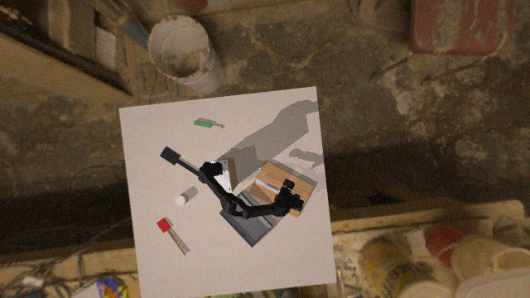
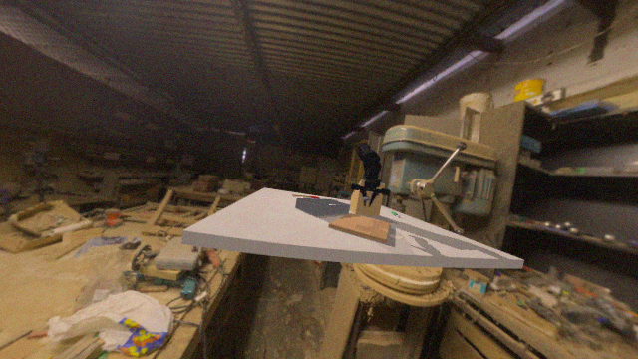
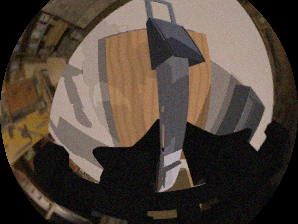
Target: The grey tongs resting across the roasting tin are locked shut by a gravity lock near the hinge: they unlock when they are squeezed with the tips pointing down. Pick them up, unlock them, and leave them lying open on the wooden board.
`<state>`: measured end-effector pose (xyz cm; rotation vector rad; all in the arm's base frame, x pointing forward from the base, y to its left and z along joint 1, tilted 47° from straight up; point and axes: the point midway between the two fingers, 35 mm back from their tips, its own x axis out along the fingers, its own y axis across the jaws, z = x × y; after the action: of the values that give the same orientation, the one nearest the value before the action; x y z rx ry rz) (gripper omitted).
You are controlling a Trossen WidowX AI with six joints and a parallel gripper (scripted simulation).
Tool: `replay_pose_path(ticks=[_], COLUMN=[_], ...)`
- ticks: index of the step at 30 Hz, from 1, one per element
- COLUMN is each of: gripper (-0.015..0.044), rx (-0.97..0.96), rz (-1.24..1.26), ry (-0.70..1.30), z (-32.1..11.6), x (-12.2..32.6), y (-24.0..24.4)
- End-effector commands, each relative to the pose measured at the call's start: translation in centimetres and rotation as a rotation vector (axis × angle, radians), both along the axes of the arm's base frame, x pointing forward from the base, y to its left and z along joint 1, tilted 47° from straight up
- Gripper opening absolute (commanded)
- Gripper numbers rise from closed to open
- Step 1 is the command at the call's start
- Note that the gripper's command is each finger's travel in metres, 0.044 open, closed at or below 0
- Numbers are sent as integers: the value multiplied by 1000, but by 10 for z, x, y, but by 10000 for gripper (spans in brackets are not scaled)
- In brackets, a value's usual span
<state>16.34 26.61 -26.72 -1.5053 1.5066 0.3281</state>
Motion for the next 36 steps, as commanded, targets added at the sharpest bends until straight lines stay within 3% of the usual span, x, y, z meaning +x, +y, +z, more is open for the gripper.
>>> replay_pose_path(ticks=[1,36], gripper=[-150,-150], rx=[2,47], rz=[7,19], ry=[1,-2], z=[-4,-34], x=[1,7], y=[-6,-46])
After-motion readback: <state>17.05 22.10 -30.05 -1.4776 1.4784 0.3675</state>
